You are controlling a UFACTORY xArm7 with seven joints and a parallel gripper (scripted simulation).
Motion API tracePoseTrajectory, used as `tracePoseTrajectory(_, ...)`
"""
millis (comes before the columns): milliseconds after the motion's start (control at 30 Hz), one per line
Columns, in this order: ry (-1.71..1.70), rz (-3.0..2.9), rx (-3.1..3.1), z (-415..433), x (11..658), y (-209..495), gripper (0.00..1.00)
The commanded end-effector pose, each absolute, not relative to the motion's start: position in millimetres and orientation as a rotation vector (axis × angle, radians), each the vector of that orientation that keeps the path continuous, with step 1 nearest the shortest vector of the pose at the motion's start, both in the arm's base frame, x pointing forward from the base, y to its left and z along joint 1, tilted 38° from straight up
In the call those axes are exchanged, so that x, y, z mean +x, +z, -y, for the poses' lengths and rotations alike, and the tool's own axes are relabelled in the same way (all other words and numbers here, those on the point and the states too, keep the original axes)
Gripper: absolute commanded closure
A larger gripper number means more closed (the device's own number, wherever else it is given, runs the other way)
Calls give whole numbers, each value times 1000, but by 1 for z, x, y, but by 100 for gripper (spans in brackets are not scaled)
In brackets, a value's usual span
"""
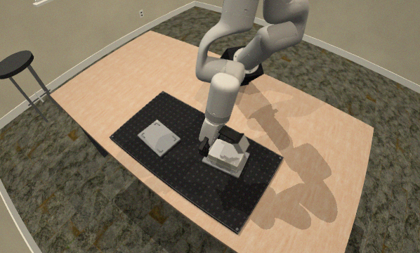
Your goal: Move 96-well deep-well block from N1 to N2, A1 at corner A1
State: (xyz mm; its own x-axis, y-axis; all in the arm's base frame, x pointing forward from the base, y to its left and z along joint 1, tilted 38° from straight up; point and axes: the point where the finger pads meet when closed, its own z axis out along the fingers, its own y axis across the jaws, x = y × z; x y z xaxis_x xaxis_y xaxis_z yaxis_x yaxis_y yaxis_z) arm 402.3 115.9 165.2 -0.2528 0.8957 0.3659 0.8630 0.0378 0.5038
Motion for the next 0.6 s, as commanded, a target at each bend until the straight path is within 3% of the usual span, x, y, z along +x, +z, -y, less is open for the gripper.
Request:
tracePoseTrajectory(0,1015,-2232,1887,-127,392,161,0)
tracePoseTrajectory(567,1050,-2396,1878,-166,352,148,0)
